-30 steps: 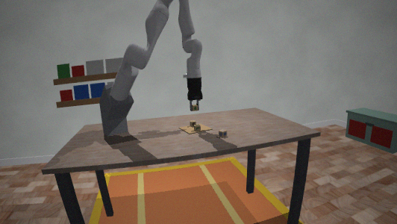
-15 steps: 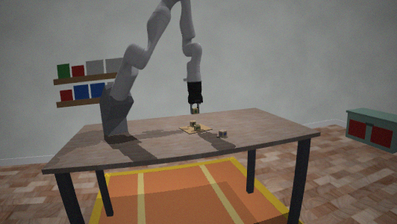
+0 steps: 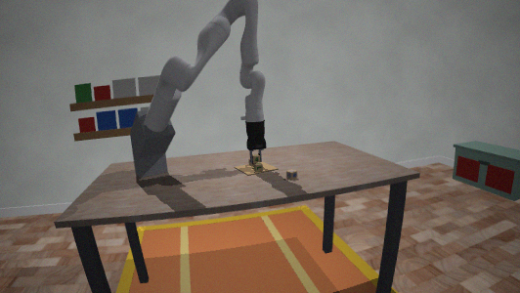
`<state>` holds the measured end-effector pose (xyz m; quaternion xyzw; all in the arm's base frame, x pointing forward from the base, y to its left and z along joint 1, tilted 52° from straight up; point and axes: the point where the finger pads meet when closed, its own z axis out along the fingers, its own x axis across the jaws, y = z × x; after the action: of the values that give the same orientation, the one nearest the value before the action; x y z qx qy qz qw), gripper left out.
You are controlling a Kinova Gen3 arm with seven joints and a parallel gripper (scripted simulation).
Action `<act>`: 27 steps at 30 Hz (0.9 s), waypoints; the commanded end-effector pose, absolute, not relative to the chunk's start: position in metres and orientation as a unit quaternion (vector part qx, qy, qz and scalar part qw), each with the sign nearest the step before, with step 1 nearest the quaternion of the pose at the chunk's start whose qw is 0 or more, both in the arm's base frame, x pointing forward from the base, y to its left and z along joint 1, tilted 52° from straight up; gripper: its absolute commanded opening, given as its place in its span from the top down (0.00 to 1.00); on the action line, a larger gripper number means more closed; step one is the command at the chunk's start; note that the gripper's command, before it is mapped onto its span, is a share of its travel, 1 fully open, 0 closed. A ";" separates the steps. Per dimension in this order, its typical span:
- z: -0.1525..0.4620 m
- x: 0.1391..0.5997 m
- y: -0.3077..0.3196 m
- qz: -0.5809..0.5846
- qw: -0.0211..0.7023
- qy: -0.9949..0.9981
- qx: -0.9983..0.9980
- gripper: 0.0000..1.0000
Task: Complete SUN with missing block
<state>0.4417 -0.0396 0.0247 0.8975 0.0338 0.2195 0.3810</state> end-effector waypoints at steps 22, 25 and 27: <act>0.016 0.445 -0.056 0.215 0.386 0.029 0.897 0.43; 0.016 0.445 -0.056 0.215 0.386 0.029 0.897 0.43; 0.016 0.445 -0.056 0.215 0.386 0.029 0.897 0.43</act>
<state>0.4450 -0.0564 0.0161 0.8966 0.0283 0.2148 0.3862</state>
